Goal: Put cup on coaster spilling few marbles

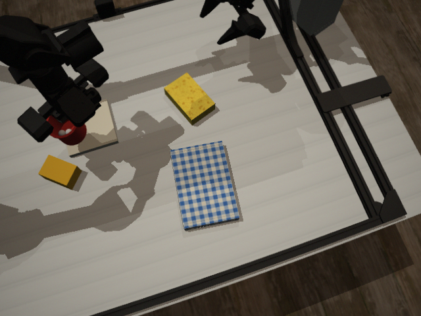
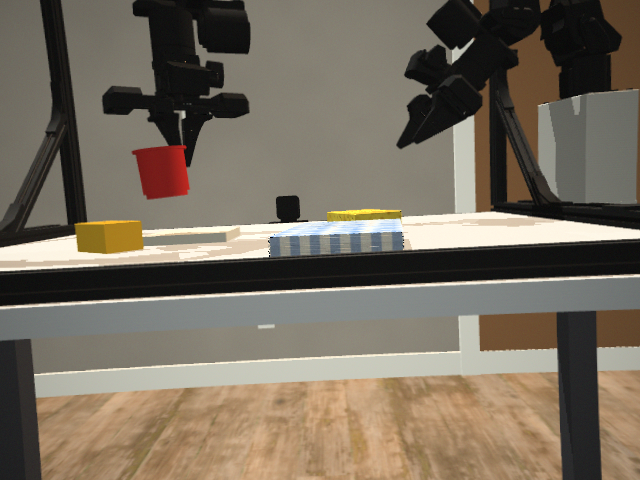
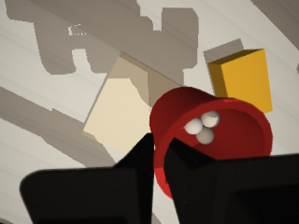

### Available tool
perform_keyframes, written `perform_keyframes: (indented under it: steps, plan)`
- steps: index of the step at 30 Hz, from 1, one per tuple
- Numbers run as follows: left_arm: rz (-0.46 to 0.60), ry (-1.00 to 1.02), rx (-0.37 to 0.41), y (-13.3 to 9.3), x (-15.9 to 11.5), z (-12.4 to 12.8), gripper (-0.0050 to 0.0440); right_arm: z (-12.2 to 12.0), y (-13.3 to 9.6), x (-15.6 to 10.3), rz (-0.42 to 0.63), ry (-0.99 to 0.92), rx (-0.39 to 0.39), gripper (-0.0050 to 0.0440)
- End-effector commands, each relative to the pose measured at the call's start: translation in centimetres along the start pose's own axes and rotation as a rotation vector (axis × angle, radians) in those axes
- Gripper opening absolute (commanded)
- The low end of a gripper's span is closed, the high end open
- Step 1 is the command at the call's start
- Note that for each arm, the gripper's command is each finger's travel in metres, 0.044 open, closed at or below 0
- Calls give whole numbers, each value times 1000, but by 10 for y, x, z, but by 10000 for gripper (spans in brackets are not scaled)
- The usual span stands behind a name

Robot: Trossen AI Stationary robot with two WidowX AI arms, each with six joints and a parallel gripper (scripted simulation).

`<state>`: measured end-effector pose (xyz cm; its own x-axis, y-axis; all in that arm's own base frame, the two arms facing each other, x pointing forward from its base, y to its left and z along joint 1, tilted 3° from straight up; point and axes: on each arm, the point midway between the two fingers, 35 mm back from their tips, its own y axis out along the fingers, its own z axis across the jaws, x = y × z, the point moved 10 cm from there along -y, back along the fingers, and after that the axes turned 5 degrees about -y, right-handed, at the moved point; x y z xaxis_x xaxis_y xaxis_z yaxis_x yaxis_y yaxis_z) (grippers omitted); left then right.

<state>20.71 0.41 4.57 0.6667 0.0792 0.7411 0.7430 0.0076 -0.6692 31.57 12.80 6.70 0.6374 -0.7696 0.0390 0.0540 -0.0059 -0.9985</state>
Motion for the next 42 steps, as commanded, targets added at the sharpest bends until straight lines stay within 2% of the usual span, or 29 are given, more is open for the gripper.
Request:
perform_keyframes:
  steps: [1, 25, 42]
  plan:
    - [0, 0, 0, 0, 0, 0, 400, 7, 1, -2, -3, 3, -5, 0]
    - [0, 0, 0, 0, 0, 0, 400, 44, 3, -15, -3, 3, -5, 0]
    - [0, 0, 0, 0, 0, 0, 400, 44, 24, -15, -3, 3, -5, 0]
